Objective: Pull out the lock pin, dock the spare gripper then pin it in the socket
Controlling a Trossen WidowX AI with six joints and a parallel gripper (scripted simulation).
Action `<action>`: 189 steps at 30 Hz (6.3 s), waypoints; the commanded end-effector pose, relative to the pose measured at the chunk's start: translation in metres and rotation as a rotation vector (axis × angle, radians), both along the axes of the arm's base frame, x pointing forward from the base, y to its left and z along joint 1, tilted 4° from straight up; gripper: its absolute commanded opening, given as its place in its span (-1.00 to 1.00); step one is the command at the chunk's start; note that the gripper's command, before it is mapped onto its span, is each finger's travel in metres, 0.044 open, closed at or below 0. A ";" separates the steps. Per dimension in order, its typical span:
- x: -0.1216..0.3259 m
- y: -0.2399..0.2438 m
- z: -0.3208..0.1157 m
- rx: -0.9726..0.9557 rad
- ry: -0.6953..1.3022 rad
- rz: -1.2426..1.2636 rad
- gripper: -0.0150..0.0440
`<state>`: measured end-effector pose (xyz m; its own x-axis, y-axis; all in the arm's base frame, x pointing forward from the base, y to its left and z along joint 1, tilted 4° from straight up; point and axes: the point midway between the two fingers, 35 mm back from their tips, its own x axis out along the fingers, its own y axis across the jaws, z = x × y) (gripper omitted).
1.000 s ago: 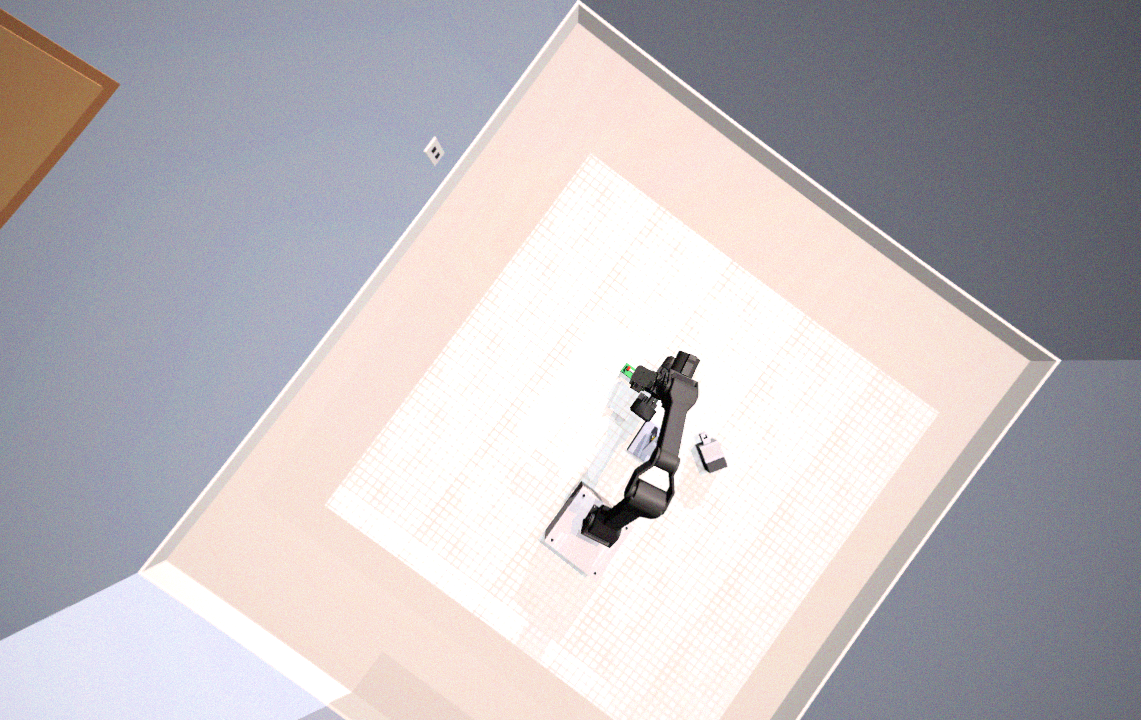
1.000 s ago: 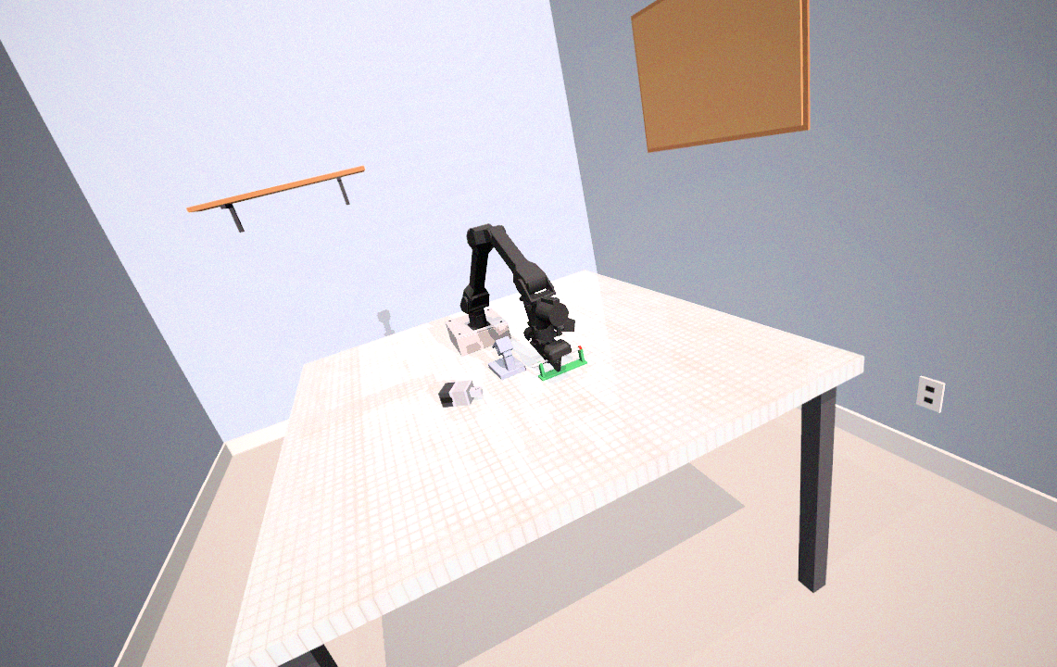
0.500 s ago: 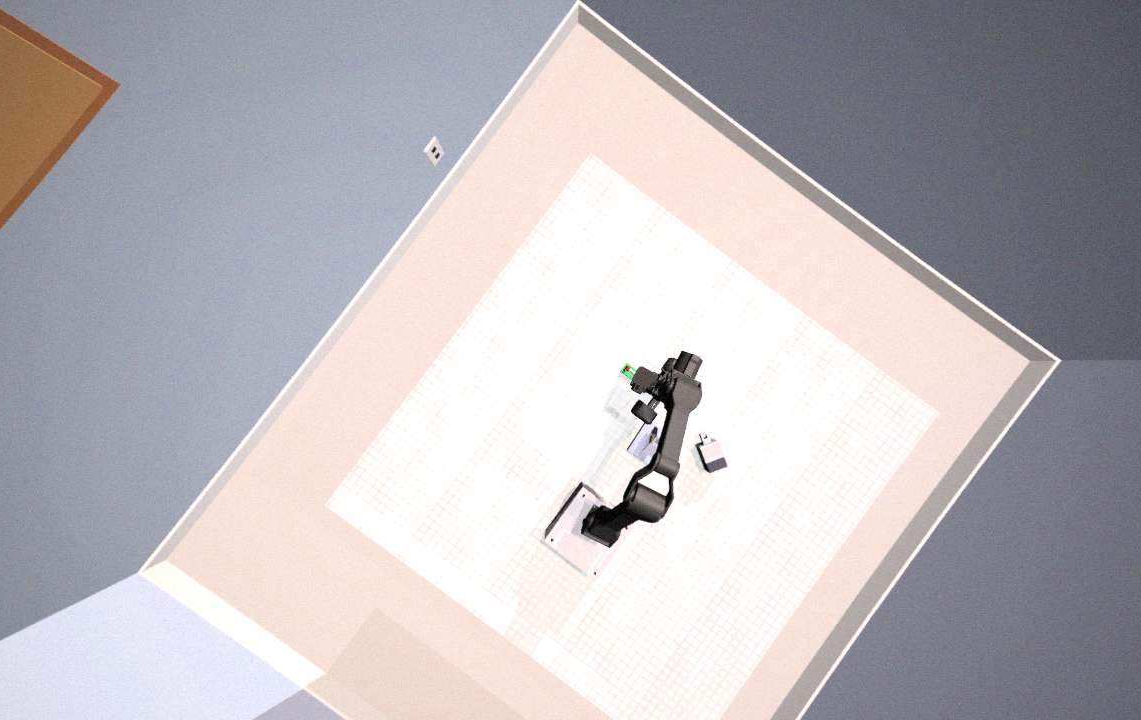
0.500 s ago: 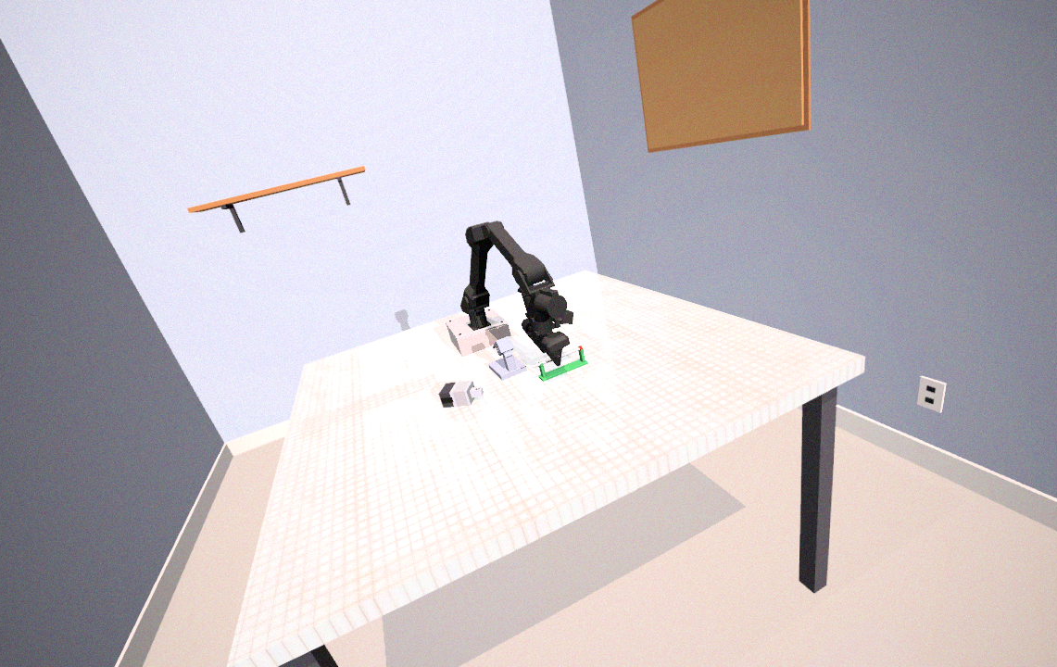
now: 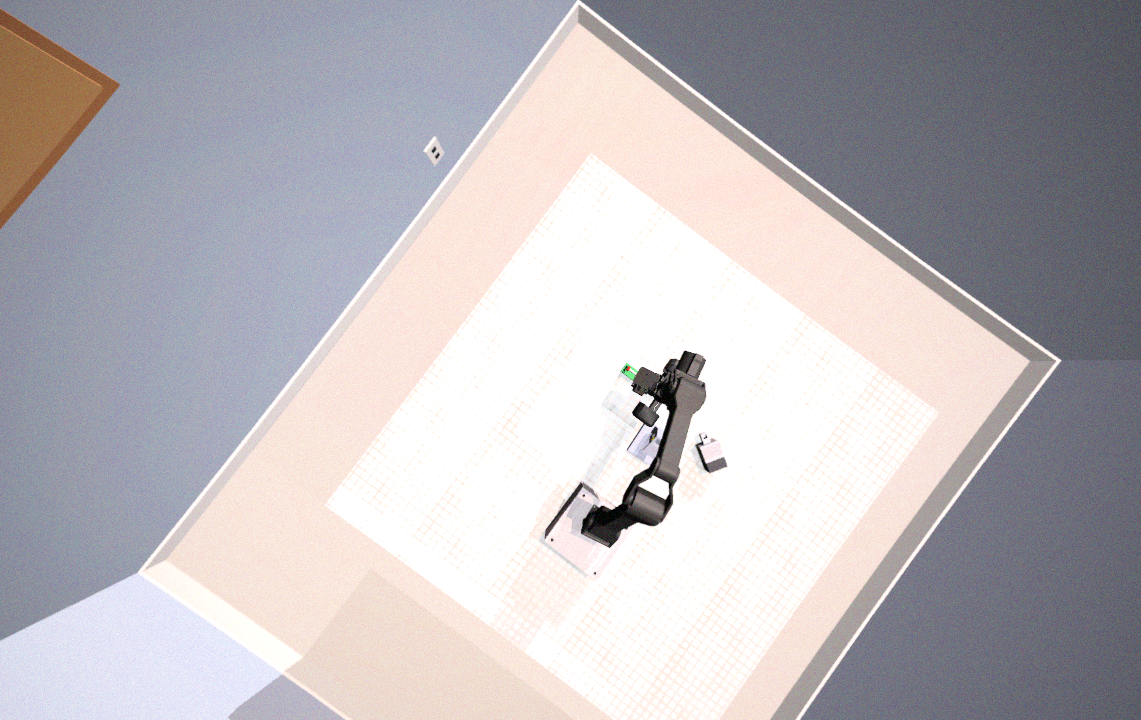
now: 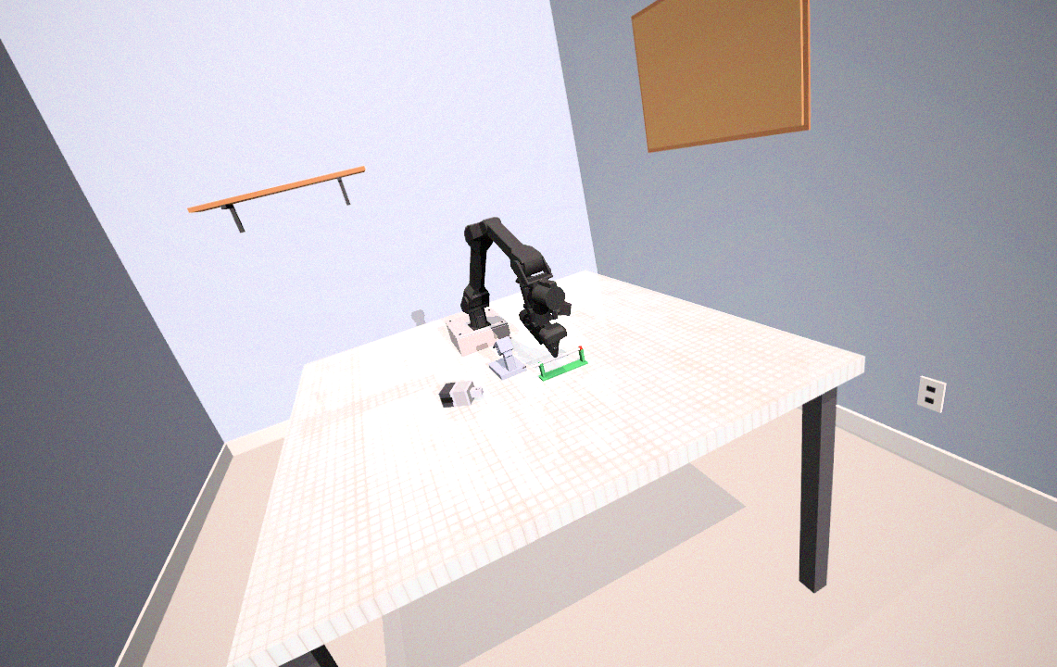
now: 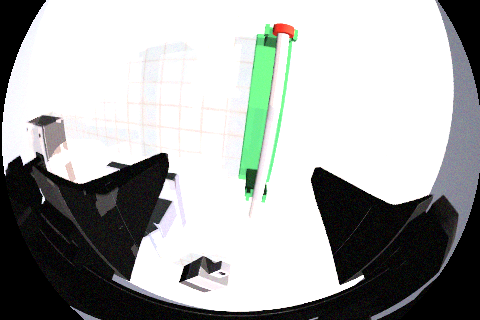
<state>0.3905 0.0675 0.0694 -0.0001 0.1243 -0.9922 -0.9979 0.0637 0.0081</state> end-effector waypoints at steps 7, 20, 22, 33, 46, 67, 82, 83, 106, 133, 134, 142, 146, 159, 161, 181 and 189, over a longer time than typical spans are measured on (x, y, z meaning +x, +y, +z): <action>-0.003 -0.001 0.021 -0.001 0.008 -0.001 1.00; -0.008 -0.002 0.044 -0.003 0.025 -0.002 1.00; -0.007 -0.002 0.037 -0.003 0.027 -0.002 1.00; -0.012 -0.005 0.092 -0.003 0.025 -0.002 1.00; -0.010 -0.106 0.064 0.271 0.030 -0.184 1.00; -0.071 -0.275 0.043 0.667 -0.301 -0.523 1.00; -0.068 -0.274 -0.027 0.667 -0.301 -0.523 1.00; -0.068 -0.274 -0.028 0.667 -0.301 -0.523 1.00; -0.065 -0.274 -0.066 0.667 -0.301 -0.523 1.00; -0.065 -0.273 -0.087 0.668 -0.301 -0.523 0.31; -0.065 -0.273 -0.087 0.668 -0.301 -0.523 0.29; -0.065 -0.275 -0.077 0.667 -0.301 -0.523 -0.23; -0.065 -0.277 -0.051 0.667 -0.301 -0.523 -0.49; -0.074 -0.276 0.032 0.667 -0.301 -0.523 -0.49; -0.074 -0.276 0.032 0.667 -0.301 -0.523 -0.49; -0.081 -0.263 0.033 0.712 -0.209 -0.675 -0.49; -0.090 -0.248 0.041 0.763 -0.105 -0.854 -0.49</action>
